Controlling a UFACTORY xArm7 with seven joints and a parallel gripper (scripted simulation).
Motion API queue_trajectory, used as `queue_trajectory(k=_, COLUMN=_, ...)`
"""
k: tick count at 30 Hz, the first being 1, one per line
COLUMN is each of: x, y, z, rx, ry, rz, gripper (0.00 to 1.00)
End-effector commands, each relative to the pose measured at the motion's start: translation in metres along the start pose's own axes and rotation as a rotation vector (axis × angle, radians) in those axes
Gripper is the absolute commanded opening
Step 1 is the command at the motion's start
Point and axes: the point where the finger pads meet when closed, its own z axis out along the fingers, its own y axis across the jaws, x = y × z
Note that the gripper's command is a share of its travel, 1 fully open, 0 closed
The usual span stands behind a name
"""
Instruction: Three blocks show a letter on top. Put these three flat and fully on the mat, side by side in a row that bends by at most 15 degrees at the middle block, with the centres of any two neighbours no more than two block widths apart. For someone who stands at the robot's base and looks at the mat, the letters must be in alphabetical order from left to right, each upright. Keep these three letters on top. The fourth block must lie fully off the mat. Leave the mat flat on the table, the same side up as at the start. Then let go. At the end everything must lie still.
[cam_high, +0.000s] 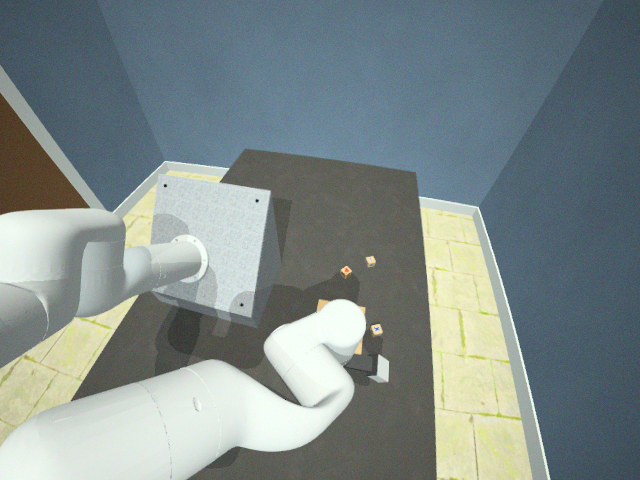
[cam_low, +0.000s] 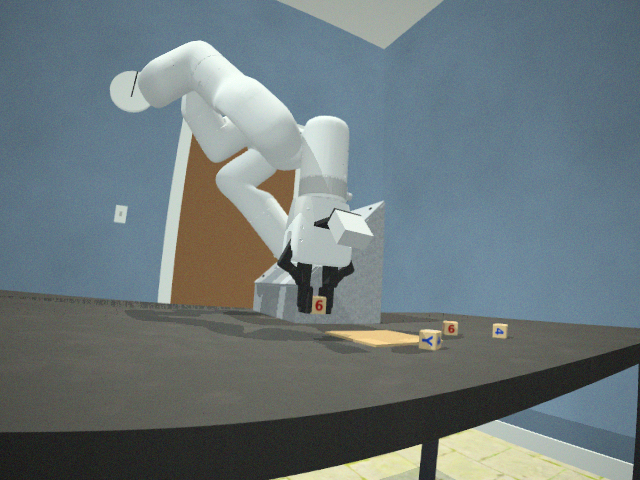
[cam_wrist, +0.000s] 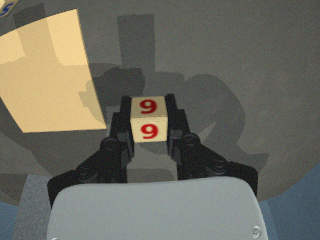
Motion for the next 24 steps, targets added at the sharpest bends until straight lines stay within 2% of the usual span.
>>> queue_trajectory(k=1, x=0.004, y=-0.001, z=0.017, rx=0.000, ry=0.008, rz=0.001, gripper=0.21)
queue_trajectory(k=8, x=0.004, y=-0.001, z=0.032, rx=0.000, ry=0.008, rz=0.001, gripper=0.21)
queue_trajectory(k=24, x=0.004, y=-0.001, z=0.033, rx=0.000, ry=0.008, rz=0.001, gripper=0.21)
